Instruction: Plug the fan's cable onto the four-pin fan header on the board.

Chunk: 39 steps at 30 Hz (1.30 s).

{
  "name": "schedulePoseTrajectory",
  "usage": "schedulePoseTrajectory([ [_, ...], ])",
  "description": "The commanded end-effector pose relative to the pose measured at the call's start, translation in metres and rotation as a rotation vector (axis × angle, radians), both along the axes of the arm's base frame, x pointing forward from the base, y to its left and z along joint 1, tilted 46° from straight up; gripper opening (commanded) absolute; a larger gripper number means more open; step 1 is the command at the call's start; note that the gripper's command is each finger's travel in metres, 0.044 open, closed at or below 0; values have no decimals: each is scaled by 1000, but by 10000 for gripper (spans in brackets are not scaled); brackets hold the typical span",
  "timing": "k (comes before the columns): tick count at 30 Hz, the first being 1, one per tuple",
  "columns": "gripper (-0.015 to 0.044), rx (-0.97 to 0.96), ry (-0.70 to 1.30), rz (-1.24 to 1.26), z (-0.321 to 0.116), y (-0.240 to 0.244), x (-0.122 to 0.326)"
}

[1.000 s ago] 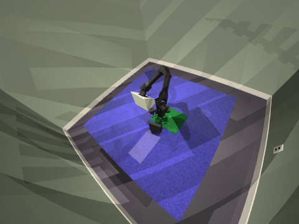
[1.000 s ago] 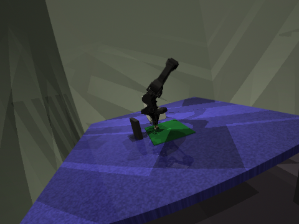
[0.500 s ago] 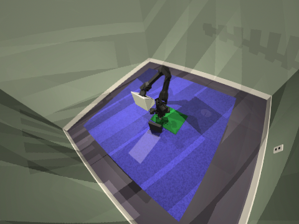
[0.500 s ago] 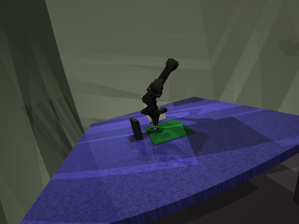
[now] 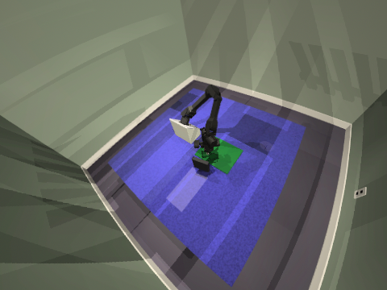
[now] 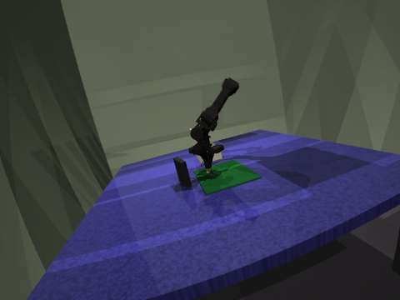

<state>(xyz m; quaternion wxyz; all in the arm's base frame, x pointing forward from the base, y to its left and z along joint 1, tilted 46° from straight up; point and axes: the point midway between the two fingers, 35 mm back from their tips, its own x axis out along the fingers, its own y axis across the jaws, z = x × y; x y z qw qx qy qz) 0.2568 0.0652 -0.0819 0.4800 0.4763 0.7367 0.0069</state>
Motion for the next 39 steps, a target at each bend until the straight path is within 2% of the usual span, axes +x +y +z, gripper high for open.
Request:
schedulePoseTrajectory([
  [1, 0, 3, 3, -6, -1, 1, 0],
  [34, 0, 4, 4, -6, -13, 14, -2],
  [39, 131, 2, -2, -3, -11, 12, -1],
])
